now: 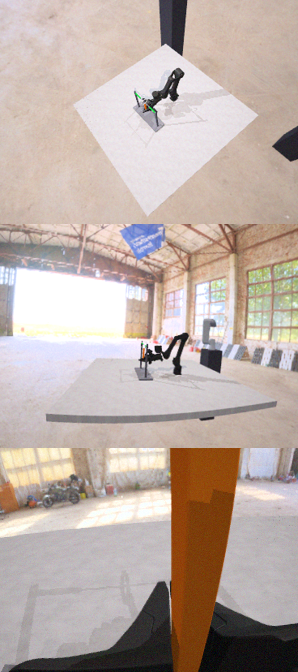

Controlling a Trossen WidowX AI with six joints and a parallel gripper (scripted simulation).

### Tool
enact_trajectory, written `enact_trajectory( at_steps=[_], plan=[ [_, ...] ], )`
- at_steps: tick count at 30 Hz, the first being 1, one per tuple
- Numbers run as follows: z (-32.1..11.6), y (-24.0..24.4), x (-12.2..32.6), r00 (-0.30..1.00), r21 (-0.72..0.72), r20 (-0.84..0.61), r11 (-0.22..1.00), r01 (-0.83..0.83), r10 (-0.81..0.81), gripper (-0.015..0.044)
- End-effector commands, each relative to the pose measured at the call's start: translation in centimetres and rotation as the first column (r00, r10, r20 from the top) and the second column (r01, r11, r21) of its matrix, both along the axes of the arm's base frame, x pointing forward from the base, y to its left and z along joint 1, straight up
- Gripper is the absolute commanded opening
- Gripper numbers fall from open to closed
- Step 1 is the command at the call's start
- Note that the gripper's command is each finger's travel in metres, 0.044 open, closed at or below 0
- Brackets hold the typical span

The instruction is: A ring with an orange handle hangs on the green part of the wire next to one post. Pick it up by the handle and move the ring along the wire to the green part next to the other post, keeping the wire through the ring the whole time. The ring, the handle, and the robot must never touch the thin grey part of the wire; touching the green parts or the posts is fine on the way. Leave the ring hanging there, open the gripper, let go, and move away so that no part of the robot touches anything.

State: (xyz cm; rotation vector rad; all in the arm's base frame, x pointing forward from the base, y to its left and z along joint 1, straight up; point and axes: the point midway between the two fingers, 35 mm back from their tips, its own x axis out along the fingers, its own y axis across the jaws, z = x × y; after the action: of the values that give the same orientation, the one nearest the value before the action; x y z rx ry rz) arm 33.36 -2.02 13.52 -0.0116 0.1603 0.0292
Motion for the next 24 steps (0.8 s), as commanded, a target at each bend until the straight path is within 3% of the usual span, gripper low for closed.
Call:
enact_trajectory(
  at_steps=[1, 24],
  plan=[
    [0.0, 0.5, 0.0, 1.000, 0.007, -0.001, 1.000, 0.002, -0.002, -0.0150],
    [0.0, 2.8, -0.1, 1.000, 0.009, -0.002, 1.000, 0.003, -0.003, -0.0150]
  ],
)
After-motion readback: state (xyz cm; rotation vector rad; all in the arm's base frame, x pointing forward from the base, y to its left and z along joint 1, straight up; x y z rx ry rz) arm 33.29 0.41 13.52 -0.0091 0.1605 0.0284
